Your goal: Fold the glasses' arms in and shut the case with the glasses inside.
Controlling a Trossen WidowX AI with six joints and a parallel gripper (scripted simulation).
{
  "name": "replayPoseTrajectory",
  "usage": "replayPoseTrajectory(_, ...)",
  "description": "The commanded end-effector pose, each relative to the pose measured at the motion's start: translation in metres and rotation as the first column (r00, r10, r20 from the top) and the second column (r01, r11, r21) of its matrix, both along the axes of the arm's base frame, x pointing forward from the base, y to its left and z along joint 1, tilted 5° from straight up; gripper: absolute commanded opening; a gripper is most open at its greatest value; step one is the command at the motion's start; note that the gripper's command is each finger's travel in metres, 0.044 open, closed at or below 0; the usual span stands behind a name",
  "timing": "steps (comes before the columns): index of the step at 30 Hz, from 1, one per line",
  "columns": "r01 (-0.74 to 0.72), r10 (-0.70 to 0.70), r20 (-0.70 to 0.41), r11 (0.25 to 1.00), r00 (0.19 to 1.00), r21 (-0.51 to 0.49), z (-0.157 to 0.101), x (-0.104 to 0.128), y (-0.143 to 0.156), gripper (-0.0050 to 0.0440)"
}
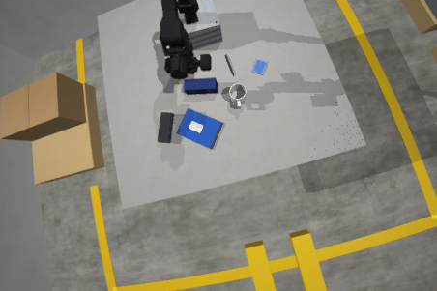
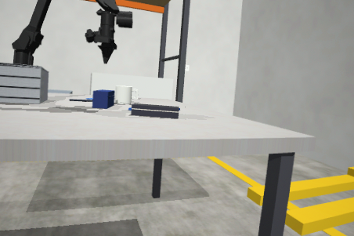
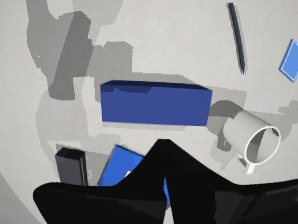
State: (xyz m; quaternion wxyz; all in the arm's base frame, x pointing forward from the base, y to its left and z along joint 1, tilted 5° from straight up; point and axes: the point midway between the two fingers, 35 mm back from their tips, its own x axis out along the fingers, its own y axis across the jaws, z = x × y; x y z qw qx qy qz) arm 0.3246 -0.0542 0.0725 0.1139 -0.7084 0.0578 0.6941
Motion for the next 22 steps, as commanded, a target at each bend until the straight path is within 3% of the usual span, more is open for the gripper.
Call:
replayPoseTrajectory(1,-0.001,0.001,-0.009,1.0,1.0,0.003,0.004,-0.004,0.0,0.0)
replayPoseTrajectory(7,-0.002,0.002,-0.01,1.0,1.0,0.003,0.001,-0.004,0.022,0.0)
replayPoseTrajectory(13,-0.002,0.002,-0.01,1.0,1.0,0.003,-0.024,-0.018,0.11,0.0)
replayPoseTrajectory(15,-0.002,0.002,-0.01,1.0,1.0,0.004,-0.029,-0.024,0.127,0.0)
replayPoseTrajectory(22,-0.002,0.002,-0.01,1.0,1.0,0.004,-0.03,-0.025,0.129,0.0)
